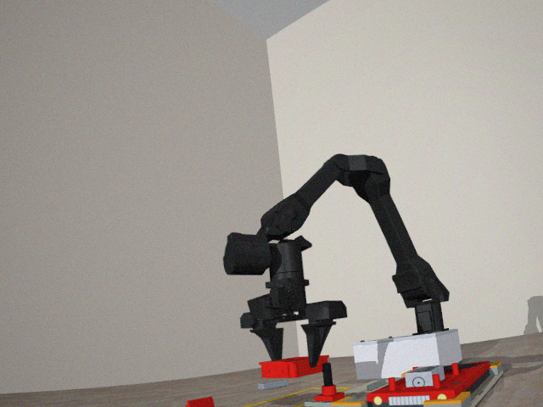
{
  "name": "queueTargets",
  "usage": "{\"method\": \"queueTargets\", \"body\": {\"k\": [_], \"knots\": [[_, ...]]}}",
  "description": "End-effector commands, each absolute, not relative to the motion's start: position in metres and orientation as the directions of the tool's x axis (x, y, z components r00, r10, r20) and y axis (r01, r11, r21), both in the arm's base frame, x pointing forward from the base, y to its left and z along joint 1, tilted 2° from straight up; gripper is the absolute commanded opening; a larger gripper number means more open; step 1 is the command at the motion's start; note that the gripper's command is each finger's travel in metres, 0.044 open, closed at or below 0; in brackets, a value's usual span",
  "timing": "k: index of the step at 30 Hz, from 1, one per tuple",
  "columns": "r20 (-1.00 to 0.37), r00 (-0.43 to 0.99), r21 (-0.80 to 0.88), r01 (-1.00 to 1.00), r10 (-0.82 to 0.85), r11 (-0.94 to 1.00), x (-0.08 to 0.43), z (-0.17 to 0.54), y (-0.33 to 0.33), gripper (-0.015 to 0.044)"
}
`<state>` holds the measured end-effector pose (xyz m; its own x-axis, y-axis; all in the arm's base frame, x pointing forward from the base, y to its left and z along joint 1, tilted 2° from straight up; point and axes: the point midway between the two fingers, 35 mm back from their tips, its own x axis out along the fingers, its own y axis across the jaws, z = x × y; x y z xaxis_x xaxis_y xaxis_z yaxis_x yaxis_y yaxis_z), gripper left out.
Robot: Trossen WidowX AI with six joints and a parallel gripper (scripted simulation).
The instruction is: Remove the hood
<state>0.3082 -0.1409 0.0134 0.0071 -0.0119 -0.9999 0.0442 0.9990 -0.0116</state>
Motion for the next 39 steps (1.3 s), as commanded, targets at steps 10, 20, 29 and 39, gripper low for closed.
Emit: {"method": "queueTargets", "body": {"k": [10,20,29,39], "knots": [[-1.000,0.000,-0.012,0.041,-0.012,0.999,0.305,0.002,-0.140,0.0000],[-1.000,0.000,-0.012,0.041,-0.012,0.999,0.304,-0.005,-0.140,0.0000],[-1.000,0.000,-0.012,0.041,-0.012,0.999,0.304,-0.008,-0.140,0.0000],[-1.000,0.000,-0.012,0.041,-0.012,0.999,0.304,-0.013,-0.140,0.0000]]}}
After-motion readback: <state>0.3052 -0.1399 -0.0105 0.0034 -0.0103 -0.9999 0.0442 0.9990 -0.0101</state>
